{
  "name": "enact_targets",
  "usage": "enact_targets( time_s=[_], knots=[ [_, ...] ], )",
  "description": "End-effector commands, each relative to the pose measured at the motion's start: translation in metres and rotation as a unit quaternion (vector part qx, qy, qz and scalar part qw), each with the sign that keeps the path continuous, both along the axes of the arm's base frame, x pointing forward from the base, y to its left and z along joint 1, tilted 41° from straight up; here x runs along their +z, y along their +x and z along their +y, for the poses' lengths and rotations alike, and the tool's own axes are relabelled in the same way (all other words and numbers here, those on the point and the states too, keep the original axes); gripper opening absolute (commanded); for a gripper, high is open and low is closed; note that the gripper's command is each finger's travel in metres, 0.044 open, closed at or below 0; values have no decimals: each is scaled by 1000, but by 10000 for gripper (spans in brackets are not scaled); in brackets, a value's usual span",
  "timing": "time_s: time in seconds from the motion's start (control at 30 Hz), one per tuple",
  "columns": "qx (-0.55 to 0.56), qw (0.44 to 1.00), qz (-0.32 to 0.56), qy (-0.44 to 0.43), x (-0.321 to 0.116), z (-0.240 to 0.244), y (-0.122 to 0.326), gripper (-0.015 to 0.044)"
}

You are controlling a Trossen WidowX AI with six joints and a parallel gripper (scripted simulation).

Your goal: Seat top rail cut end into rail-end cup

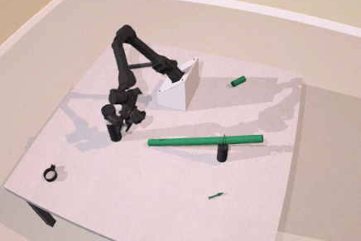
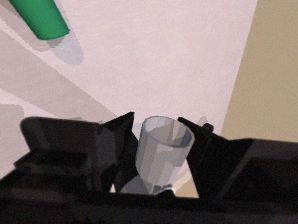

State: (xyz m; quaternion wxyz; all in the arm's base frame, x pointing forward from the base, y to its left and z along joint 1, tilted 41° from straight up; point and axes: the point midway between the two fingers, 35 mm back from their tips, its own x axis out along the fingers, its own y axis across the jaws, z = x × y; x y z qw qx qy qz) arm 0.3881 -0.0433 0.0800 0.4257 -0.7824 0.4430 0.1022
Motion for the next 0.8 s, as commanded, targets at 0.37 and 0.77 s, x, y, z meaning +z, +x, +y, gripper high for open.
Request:
enact_targets(
  time_s=[0.37,0.77],
  knots=[
    [25,999,21,-3,-2,1,-5,0],
    [47,998,40,-7,-3,1,-10,0]
  ],
)
